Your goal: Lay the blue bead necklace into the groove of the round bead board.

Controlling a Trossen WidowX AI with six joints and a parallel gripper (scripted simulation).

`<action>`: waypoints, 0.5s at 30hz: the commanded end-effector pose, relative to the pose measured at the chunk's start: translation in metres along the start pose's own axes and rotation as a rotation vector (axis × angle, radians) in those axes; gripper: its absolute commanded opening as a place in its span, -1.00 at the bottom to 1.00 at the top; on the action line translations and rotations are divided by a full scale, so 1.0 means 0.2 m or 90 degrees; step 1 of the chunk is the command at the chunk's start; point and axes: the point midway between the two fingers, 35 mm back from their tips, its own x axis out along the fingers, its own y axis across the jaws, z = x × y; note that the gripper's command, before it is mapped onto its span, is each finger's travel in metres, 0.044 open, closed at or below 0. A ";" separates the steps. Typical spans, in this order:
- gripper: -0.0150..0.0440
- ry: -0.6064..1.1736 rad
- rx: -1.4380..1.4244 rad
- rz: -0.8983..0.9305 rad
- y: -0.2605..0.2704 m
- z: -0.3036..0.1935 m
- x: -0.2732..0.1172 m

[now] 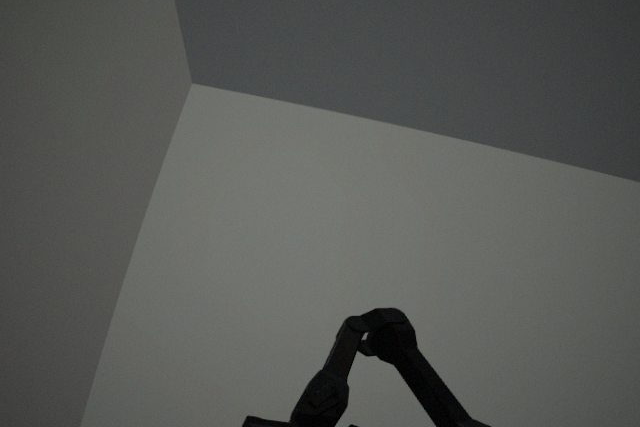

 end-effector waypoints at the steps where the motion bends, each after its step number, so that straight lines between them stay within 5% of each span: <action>1: -0.08 -0.001 -0.006 -0.003 0.00 0.00 0.03; 7: -0.08 -0.001 -0.006 -0.004 -0.01 -0.01 0.06; 12: -0.49 0.001 -0.001 -0.002 -0.01 0.00 0.05; 15: -0.49 0.001 -0.001 -0.002 -0.01 0.00 0.05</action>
